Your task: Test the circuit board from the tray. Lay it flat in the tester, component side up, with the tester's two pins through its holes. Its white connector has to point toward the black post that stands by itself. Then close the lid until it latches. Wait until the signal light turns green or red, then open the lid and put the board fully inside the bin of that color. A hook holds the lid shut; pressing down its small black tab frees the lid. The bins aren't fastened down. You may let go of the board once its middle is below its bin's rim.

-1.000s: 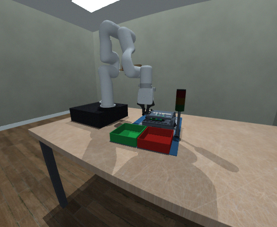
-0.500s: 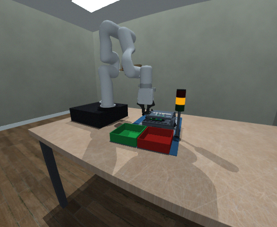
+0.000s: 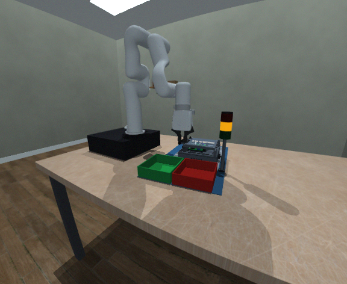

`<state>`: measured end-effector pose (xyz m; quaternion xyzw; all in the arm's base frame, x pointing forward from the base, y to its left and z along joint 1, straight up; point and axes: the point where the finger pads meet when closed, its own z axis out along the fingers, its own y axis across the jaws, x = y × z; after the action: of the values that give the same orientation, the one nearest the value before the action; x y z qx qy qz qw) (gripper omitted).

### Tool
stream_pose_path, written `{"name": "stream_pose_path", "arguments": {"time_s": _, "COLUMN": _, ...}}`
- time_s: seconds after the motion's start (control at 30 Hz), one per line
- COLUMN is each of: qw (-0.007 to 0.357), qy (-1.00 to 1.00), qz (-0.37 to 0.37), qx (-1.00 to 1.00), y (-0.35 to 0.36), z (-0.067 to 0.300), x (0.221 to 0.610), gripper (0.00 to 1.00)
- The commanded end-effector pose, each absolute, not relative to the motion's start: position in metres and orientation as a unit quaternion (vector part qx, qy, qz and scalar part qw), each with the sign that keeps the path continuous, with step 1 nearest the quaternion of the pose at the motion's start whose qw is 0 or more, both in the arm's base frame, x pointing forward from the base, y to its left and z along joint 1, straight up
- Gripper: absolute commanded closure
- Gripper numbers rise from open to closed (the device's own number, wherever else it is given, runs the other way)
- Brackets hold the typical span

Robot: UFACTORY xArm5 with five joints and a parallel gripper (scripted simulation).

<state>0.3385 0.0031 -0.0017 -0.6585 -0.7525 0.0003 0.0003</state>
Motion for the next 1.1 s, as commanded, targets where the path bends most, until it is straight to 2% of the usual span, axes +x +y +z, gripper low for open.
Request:
{"name": "stream_pose_path", "arguments": {"time_s": 0.0, "qw": -0.001, "qy": -0.753, "qz": -0.001, "qx": -0.659, "y": 0.003, "z": -0.001, "x": 0.340, "gripper": 0.76}}
{"name": "stream_pose_path", "arguments": {"time_s": 0.47, "qw": -0.001, "qy": -0.753, "qz": -0.001, "qx": -0.659, "y": 0.003, "z": 0.000, "x": 0.340, "gripper": 0.76}}
{"name": "stream_pose_path", "arguments": {"time_s": 0.77, "qw": -0.001, "qy": -0.753, "qz": -0.001, "qx": -0.659, "y": 0.003, "z": 0.012, "x": 0.340, "gripper": 0.76}}
{"name": "stream_pose_path", "arguments": {"time_s": 1.07, "qw": -0.001, "qy": -0.753, "qz": -0.001, "qx": -0.659, "y": 0.003, "z": 0.054, "x": 0.340, "gripper": 0.76}}
